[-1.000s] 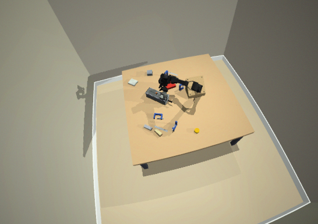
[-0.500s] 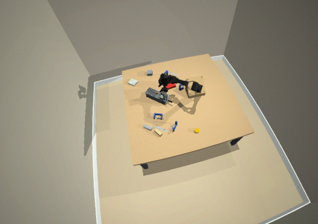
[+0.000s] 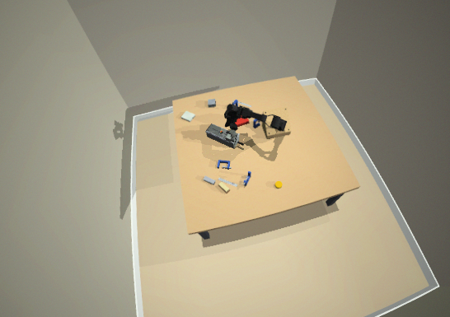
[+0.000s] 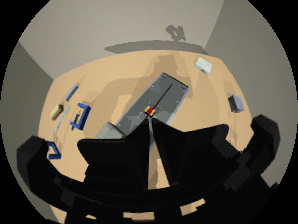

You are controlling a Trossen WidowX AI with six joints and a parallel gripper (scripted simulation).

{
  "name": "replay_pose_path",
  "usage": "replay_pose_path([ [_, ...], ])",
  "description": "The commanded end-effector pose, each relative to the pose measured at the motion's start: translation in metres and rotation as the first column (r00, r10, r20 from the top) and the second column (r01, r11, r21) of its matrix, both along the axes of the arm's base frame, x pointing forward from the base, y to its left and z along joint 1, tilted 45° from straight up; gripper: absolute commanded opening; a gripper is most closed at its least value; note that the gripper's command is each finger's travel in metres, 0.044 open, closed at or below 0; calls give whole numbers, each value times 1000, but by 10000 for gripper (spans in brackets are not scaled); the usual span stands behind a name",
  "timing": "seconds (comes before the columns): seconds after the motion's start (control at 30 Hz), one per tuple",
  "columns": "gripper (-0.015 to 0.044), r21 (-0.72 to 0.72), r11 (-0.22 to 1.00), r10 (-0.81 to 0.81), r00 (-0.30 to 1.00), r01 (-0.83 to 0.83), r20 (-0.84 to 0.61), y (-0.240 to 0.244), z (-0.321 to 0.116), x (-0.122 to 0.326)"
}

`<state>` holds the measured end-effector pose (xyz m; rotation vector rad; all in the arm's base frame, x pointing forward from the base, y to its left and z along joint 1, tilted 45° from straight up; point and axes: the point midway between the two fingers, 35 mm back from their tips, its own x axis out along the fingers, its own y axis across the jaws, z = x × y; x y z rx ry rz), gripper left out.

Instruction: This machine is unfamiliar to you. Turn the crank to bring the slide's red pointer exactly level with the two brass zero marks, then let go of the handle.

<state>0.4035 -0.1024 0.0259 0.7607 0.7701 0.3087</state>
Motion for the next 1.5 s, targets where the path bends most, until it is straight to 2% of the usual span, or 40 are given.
replay_pose_path([
  [0.0, 0, -1, 1000, 0, 1000, 0, 0, 0, 0, 0],
  [0.47, 0, 0, 1000, 0, 1000, 0, 0, 0, 0, 0],
  [1.03, 440, 0, 1000, 0, 1000, 0, 0, 0, 0, 0],
  [1.07, 440, 0, 1000, 0, 1000, 0, 0, 0, 0, 0],
  [1.47, 125, 0, 1000, 0, 1000, 0, 0, 0, 0, 0],
])
